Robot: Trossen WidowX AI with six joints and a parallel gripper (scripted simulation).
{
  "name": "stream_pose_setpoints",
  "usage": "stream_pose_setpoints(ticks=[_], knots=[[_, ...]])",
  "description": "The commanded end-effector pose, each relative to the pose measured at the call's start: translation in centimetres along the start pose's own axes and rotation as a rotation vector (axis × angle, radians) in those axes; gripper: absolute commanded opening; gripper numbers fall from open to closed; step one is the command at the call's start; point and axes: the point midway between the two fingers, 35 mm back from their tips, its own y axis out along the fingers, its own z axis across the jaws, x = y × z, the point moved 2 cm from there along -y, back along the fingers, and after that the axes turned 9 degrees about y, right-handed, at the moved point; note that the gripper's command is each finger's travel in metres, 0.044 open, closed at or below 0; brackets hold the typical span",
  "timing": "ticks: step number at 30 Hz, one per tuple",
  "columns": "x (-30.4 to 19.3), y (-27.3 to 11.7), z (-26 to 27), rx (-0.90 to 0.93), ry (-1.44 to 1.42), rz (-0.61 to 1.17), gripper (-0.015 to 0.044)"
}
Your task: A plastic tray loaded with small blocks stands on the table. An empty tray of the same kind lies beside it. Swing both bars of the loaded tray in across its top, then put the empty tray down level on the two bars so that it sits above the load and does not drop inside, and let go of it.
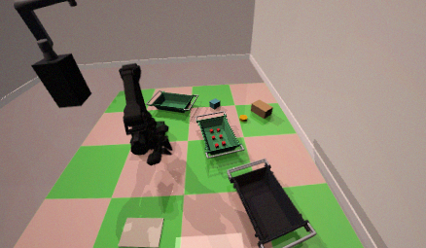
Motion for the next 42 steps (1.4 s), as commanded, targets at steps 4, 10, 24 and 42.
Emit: stream_pose_setpoints(ticks=[4,10,24,42], knots=[[-4.3,-8.6,-3.4,0.003,-0.003,0.001,0.0083],[-4.3,-8.4,-3.2,-0.003,-0.01,-0.004,0.0083],[-14.5,-1.2,-1.4,-0.222,-1.565,-0.244,0.0083],[-20.9,8.0,-4.1,-0.583,-2.716,-0.323,0.0083]])
